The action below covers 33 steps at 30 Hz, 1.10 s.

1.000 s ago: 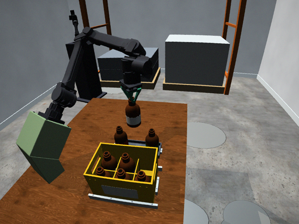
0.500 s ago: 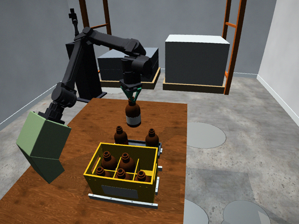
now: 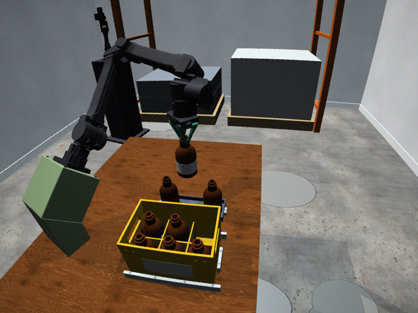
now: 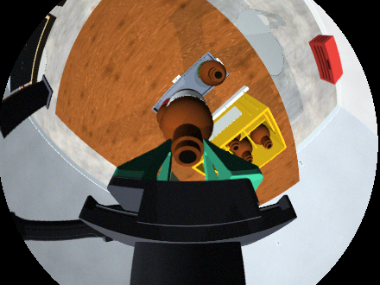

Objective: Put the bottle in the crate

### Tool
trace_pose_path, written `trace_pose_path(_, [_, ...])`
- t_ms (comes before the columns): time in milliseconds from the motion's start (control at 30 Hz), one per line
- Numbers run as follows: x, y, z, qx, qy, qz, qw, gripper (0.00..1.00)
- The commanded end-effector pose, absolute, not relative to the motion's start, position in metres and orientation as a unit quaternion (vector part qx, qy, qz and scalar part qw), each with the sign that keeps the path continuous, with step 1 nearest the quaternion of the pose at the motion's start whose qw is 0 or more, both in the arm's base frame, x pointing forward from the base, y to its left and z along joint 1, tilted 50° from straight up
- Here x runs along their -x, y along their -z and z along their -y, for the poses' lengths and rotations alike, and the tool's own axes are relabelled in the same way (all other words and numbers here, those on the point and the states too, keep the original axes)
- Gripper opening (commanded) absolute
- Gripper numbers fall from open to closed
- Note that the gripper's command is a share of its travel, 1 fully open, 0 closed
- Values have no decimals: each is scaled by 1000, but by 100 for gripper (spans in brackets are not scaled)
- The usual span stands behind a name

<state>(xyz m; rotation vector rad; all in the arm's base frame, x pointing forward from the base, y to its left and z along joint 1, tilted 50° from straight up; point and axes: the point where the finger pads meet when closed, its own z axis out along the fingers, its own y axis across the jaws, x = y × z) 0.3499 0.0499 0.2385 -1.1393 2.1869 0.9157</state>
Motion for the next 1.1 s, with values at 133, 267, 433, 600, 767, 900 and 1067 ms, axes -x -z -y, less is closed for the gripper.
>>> trace_pose_path(133, [-364,-258,-36,421,-318,-804,274,0])
trace_pose_path(267, [-364,-258,-36,421,-318,-804,274,0])
trace_pose_path(433, [-364,-257,-36,421,-318,-804,274,0])
trace_pose_path(600, [-364,-257,-36,421,-318,-804,274,0])
trace_pose_path(767, [-365,-256,-35,421,-318,-804,274,0])
trace_pose_path(900, [-365,-258,-35,423,-315,-803,277,0])
trace_pose_path(1067, [-369,-252,-33,421,-318,-804,273,0])
